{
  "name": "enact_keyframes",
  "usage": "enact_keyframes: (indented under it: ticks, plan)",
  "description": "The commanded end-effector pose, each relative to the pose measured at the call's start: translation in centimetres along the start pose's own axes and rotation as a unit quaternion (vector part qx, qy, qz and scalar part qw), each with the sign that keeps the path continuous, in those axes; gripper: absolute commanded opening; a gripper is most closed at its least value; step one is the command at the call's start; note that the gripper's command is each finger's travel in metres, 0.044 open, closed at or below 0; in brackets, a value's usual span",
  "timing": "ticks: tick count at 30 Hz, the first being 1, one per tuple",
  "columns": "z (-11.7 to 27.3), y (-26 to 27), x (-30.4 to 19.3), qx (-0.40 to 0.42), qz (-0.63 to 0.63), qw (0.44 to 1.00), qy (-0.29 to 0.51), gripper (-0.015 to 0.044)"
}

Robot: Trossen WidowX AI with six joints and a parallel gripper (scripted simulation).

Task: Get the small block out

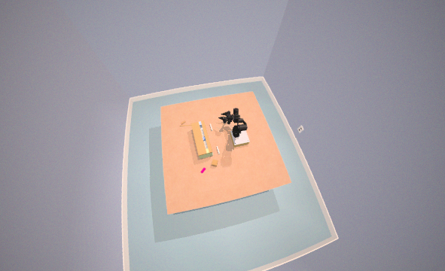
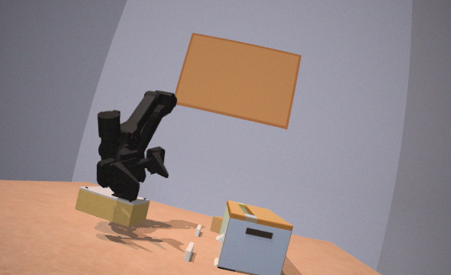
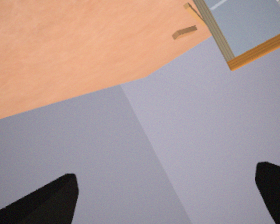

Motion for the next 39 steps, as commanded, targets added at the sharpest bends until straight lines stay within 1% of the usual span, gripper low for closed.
enact_keyframes:
  ticks: [1, 3, 8, 11, 14, 17, 21, 23, 26, 31, 32, 33, 39]
  plan:
    - [-0.1, 0.0, -0.1, -0.001, 0.003, 1.0, -0.003, 0.04]
    - [-1.2, 0.1, -0.7, -0.013, 0.032, 0.999, -0.028, 0.04]
    - [-5.7, -0.9, -2.6, -0.073, 0.151, 0.978, -0.126, 0.04]
    - [-8.4, -2.4, -3.3, -0.123, 0.232, 0.947, -0.184, 0.04]
    - [-10.9, -4.6, -3.7, -0.183, 0.317, 0.9, -0.238, 0.04]
    - [-13.0, -7.4, -3.8, -0.252, 0.402, 0.833, -0.284, 0.04]
    - [-15.0, -11.7, -3.5, -0.354, 0.509, 0.713, -0.328, 0.04]
    - [-15.5, -14.0, -3.2, -0.407, 0.554, 0.641, -0.341, 0.04]
    - [-15.8, -17.6, -2.8, -0.486, 0.611, 0.518, -0.35, 0.04]
    - [-15.2, -22.3, -2.1, -0.586, 0.659, 0.33, -0.337, 0.04]
    - [-15.1, -22.9, -2.1, -0.596, 0.662, 0.307, -0.334, 0.04]
    - [-15.1, -23.0, -2.0, -0.599, 0.663, 0.3, -0.333, 0.04]
    - [-15.1, -23.0, -2.0, -0.599, 0.663, 0.3, -0.333, 0.04]
Point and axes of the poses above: the point midway between the two fingers, 35 mm back from their tips, its own z axis back along the fingers, its own y axis across the jaws, x = y × z, the point moved 5 cm from there along z, back along the fingers, and after that the axes turned 2 degrees about z, right-handed, at the moved point
